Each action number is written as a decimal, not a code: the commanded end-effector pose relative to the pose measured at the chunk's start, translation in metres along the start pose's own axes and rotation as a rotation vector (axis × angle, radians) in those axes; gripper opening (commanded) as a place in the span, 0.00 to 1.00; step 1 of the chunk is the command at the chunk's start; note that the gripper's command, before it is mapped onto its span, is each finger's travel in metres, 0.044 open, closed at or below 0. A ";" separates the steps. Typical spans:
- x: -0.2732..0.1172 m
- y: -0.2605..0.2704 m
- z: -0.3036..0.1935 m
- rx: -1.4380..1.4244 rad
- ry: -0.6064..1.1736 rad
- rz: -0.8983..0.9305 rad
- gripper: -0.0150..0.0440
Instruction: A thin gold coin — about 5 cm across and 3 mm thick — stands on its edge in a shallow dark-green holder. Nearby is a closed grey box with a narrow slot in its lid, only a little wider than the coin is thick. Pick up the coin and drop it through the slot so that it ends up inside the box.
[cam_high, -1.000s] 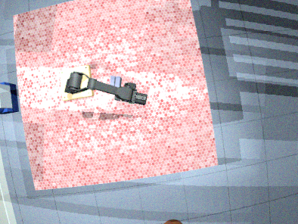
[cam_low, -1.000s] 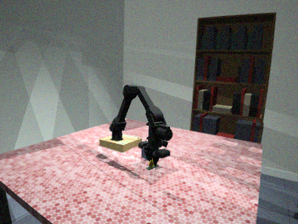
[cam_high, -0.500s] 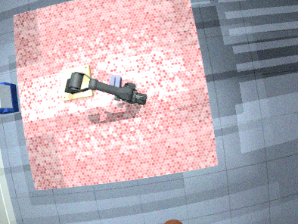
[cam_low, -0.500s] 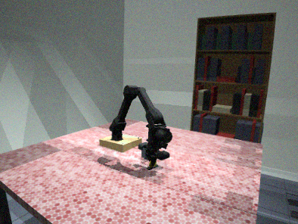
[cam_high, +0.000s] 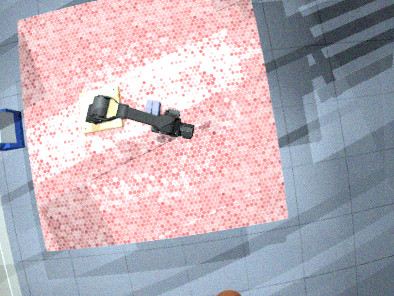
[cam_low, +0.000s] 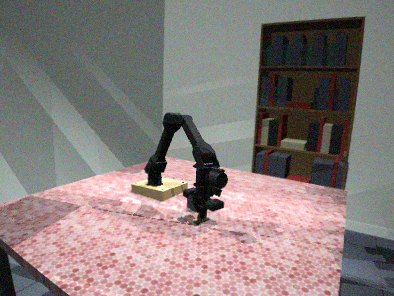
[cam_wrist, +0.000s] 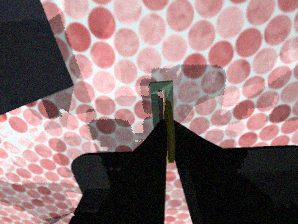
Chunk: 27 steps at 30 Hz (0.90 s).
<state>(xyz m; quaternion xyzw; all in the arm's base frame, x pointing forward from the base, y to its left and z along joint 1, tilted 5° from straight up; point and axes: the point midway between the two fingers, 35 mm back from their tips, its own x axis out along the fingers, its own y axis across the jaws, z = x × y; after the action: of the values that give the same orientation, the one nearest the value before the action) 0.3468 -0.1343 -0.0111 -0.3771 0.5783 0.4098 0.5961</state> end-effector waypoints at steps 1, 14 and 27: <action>-0.010 -0.005 0.000 0.008 -0.003 -0.016 0.25; -0.043 -0.006 0.000 -0.004 -0.003 -0.005 0.25; -0.076 -0.003 0.000 -0.017 -0.003 0.007 0.25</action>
<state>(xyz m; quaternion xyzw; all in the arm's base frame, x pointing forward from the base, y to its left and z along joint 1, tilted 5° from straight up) 0.3490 -0.1385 0.0558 -0.3765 0.5785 0.4156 0.5924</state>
